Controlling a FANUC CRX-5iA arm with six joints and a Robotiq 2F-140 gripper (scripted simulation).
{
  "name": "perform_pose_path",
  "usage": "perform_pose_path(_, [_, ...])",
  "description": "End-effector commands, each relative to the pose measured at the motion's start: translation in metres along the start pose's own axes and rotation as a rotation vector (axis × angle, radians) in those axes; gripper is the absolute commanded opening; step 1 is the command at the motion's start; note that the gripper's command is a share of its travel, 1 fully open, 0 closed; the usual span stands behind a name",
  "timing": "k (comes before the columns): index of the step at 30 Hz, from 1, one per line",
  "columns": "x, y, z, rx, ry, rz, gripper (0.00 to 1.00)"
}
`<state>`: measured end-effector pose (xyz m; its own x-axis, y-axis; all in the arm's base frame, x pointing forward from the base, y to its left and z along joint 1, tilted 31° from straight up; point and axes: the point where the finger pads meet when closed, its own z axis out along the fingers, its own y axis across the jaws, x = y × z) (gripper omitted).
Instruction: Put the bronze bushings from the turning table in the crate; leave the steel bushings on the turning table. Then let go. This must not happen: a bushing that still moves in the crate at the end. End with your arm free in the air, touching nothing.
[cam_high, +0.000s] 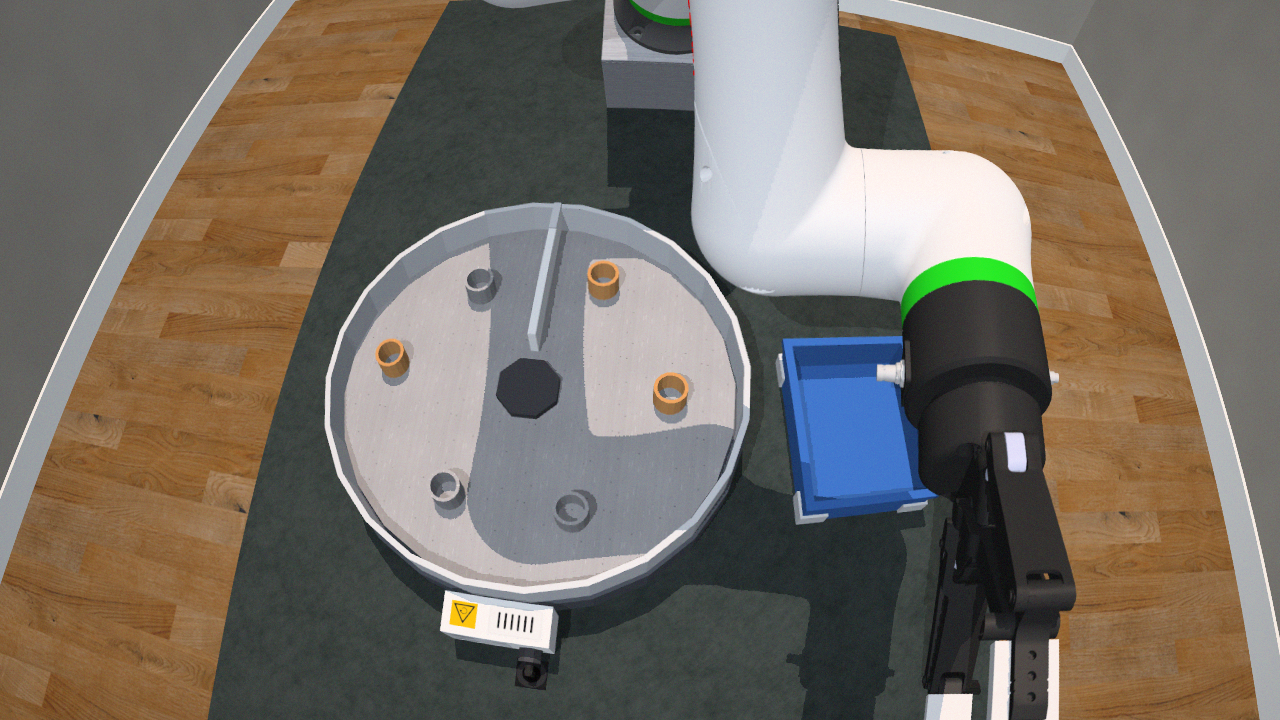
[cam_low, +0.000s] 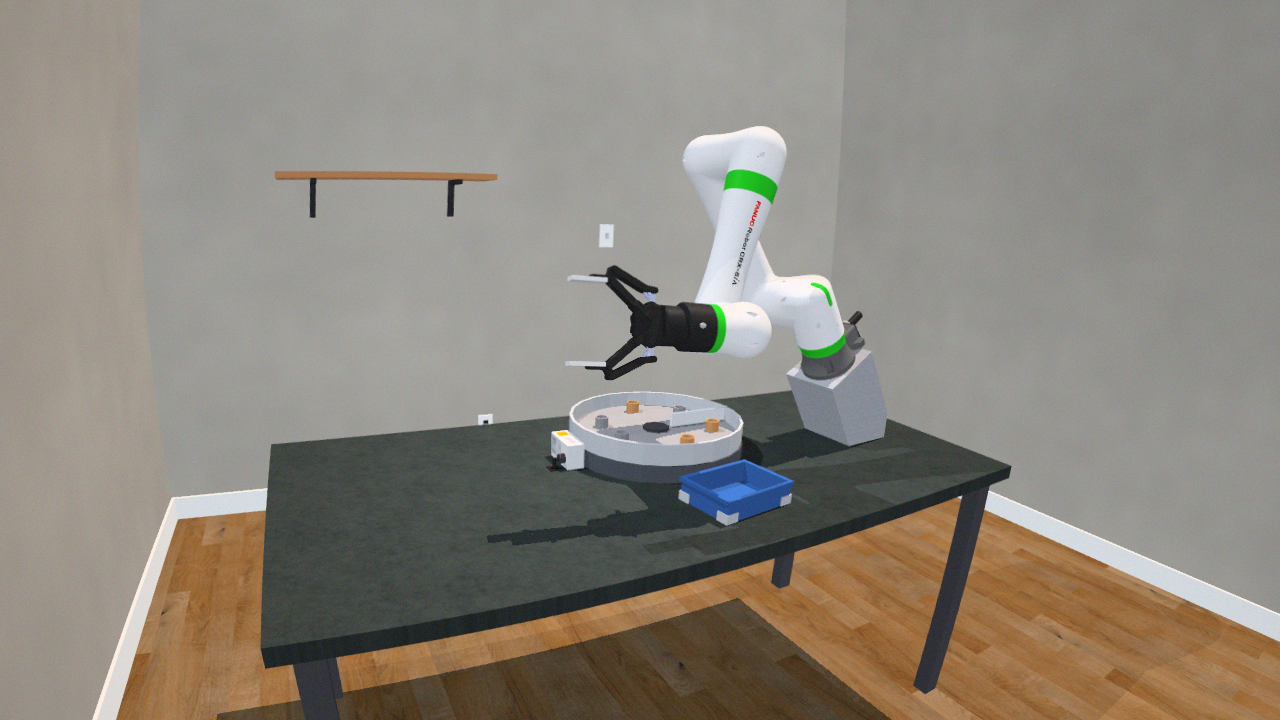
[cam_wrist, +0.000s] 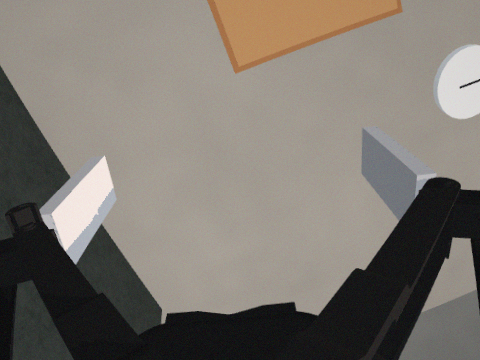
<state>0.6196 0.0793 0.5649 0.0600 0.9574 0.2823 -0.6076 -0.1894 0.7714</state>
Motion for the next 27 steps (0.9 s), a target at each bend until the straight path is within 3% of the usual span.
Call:
perform_pose_path(1, [0.000,0.000,0.000,0.000,0.000,0.000,1.00])
perform_pose_path(20, [-0.001,0.002,0.001,-0.002,-0.005,0.008,1.00])
perform_pose_path(24, [-0.016,0.021,0.005,-0.024,-0.058,0.090,1.00])
perform_pose_path(27, [-0.045,0.053,0.010,-0.066,-0.148,0.236,1.00])
